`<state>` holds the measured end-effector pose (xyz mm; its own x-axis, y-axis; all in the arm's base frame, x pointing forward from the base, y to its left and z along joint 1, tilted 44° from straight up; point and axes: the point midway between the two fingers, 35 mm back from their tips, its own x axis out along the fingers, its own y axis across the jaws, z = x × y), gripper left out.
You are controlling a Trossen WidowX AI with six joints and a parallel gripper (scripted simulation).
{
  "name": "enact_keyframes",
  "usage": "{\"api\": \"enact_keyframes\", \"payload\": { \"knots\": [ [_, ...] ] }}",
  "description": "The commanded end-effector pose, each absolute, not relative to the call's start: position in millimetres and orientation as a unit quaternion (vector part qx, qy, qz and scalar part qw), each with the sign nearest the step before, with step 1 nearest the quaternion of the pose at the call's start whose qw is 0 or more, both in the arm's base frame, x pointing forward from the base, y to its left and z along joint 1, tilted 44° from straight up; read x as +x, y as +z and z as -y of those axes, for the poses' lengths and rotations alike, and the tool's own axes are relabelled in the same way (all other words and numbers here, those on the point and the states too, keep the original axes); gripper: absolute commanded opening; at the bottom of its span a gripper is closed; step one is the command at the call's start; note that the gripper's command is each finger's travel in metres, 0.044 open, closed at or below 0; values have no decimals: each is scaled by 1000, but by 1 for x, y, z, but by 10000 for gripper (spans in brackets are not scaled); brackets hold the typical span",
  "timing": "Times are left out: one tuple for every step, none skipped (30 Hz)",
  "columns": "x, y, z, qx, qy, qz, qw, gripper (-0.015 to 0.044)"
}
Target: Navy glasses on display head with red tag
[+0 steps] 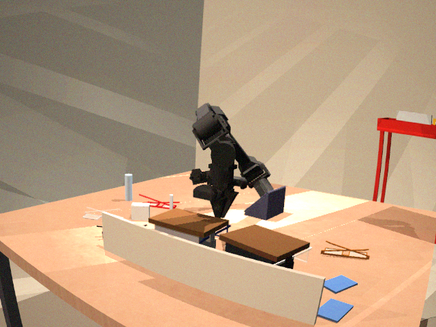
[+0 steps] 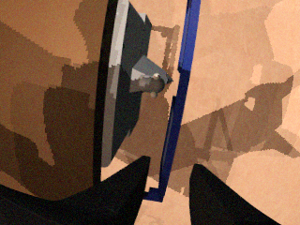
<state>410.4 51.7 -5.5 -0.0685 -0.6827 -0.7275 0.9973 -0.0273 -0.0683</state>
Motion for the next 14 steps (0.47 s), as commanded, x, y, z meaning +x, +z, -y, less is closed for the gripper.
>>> {"api": "enact_keyframes", "payload": {
  "knots": [
    [401, -2, -54, 264, -668, -300, 628, 107],
    [396, 0, -56, 264, -668, -301, 628, 107],
    [390, 1, -57, 264, -668, -301, 628, 107],
    [385, 2, -57, 263, -668, -301, 628, 107],
    [380, 3, -58, 263, -668, -301, 628, 107],
    [376, 3, -58, 263, -668, -301, 628, 107],
    [375, 4, -59, 263, -668, -301, 628, 107],
    [375, 4, -59, 263, -668, -301, 628, 107],
    [374, 4, -59, 263, -668, -301, 627, 107],
    [370, 6, -61, 263, -668, -301, 627, 107],
    [367, 7, -62, 263, -668, -301, 627, 107],
    [362, 9, -64, 263, -668, -301, 627, 107],
    [358, 11, -66, 263, -668, -301, 627, 107],
    [356, 12, -66, 263, -668, -301, 627, 107]
  ]
}}
